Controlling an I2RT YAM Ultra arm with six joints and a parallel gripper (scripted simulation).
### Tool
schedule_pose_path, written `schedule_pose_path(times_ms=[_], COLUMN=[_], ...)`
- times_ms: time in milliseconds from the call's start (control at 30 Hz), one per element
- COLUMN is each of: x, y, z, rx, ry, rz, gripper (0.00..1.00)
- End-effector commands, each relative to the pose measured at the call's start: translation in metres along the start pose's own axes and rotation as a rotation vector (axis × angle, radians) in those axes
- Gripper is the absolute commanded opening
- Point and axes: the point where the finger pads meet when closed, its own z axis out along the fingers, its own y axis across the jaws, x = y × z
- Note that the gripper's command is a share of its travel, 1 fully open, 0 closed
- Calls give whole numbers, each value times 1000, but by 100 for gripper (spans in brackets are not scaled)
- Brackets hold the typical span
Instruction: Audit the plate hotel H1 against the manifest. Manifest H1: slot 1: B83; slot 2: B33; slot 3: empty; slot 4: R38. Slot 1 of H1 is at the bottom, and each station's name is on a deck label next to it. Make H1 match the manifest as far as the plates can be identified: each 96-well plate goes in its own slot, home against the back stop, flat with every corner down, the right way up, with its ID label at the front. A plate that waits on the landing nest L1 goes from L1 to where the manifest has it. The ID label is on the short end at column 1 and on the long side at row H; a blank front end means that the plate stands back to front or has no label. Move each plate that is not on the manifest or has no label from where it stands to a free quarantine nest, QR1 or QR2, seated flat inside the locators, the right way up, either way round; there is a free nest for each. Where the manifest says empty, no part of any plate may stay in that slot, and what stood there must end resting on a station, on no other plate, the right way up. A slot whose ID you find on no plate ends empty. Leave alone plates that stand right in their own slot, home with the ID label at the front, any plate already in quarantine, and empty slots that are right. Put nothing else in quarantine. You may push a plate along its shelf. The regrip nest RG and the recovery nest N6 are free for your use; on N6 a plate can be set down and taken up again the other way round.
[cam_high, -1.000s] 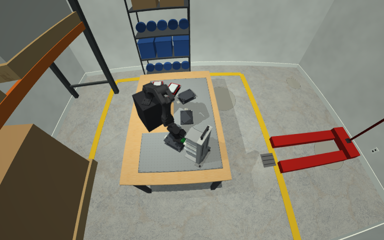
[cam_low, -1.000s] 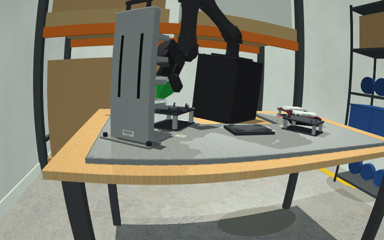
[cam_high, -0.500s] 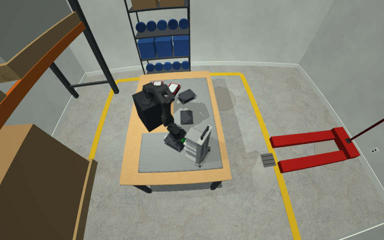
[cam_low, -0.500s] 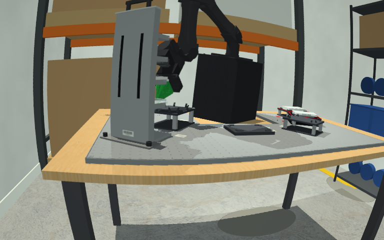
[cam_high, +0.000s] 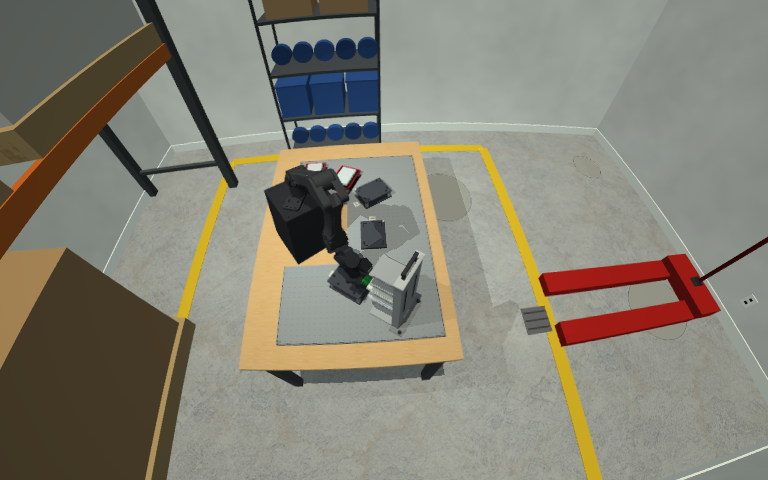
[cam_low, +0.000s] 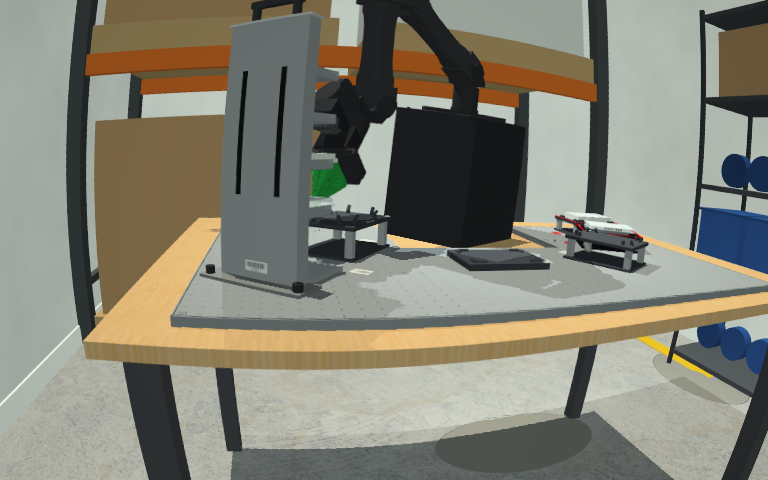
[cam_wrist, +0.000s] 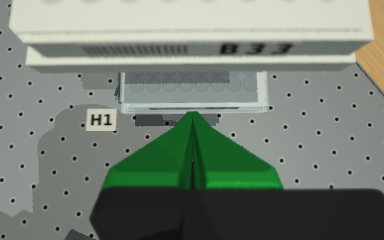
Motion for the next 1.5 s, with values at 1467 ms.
schedule_pose_path(times_ms=[1467], x=[38], y=[-3], z=[-55], rx=[8], ry=[-33], rz=[-14], gripper=[0])
